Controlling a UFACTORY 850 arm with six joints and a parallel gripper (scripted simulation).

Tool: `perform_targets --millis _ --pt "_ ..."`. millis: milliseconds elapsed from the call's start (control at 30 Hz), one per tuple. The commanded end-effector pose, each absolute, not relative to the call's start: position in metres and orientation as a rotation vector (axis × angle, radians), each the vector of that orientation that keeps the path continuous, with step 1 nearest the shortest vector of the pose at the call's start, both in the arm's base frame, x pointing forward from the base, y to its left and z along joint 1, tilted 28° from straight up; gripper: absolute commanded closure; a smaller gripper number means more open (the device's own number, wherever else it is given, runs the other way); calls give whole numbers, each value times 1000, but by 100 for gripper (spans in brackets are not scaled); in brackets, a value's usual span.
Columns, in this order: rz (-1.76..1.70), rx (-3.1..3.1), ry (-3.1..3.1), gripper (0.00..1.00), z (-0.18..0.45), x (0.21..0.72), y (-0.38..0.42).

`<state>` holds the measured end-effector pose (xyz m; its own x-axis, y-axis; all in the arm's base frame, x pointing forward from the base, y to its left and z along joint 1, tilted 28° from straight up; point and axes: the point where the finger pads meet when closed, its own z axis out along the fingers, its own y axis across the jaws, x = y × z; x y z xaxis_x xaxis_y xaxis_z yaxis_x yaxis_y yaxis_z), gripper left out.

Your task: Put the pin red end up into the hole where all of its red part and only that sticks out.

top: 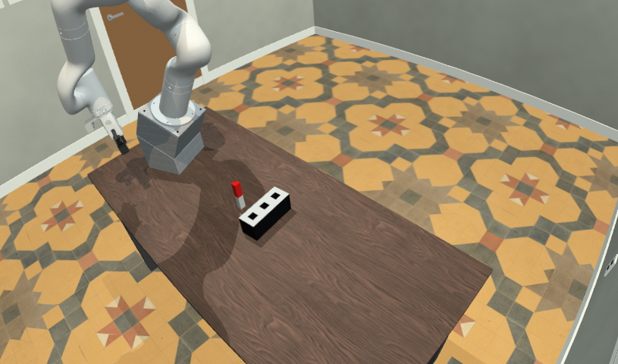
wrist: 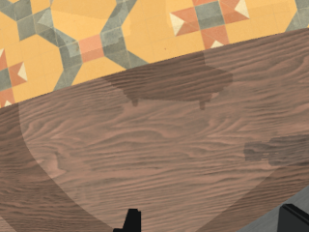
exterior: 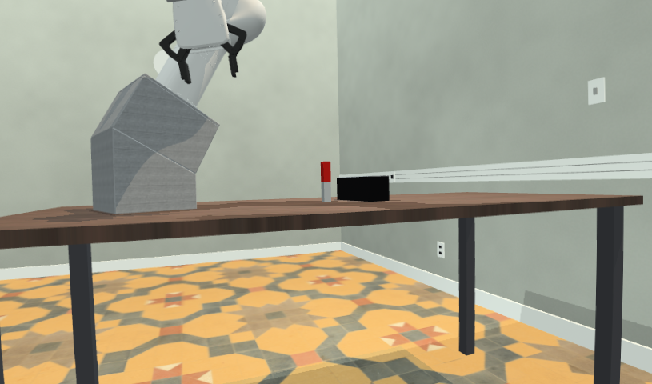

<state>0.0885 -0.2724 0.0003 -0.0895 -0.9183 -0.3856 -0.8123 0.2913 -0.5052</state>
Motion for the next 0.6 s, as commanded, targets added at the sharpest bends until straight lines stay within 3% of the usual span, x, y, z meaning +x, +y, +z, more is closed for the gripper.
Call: perform_targets --millis 0,33,567 --pt "-212 -1546 1920 0 1 89 -274" --pt "-114 -1820 1701 0 16 145 -294" --pt "-112 -1827 1694 0 18 152 -297"
